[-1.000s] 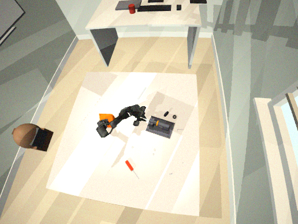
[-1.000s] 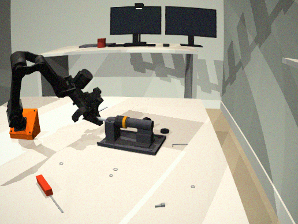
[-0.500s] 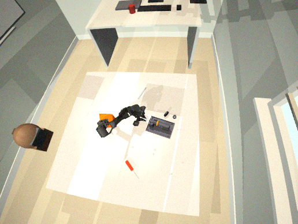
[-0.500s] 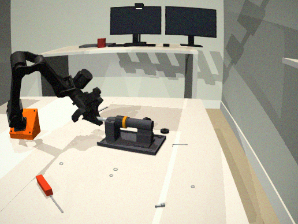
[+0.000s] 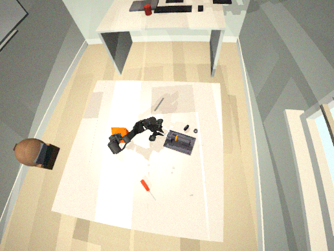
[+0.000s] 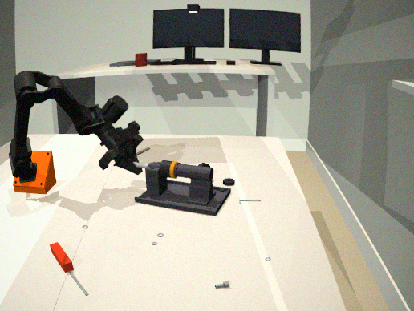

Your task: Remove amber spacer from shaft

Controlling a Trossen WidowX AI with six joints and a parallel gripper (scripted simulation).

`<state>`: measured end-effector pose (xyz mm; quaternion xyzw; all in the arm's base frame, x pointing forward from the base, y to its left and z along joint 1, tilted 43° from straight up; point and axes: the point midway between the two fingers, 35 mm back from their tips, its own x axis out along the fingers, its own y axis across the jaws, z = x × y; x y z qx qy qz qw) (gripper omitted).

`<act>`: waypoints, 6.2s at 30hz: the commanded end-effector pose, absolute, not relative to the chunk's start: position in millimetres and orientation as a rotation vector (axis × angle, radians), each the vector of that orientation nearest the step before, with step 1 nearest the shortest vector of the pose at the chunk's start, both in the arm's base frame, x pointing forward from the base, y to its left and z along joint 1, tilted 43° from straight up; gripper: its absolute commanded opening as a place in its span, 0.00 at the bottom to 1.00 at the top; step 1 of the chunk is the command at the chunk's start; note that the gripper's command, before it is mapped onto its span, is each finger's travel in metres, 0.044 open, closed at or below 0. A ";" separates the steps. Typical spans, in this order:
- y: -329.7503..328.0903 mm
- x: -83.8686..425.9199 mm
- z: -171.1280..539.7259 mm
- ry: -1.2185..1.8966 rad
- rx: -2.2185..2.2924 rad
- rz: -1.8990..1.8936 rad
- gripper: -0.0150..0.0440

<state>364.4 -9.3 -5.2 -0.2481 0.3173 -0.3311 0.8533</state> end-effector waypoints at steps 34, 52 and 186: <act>-8.4 360.6 -5.7 0.666 -0.520 -0.702 0.25; -7.8 359.0 -6.1 0.666 -0.520 -0.702 0.25; -3.1 347.6 -9.0 0.667 -0.520 -0.701 0.25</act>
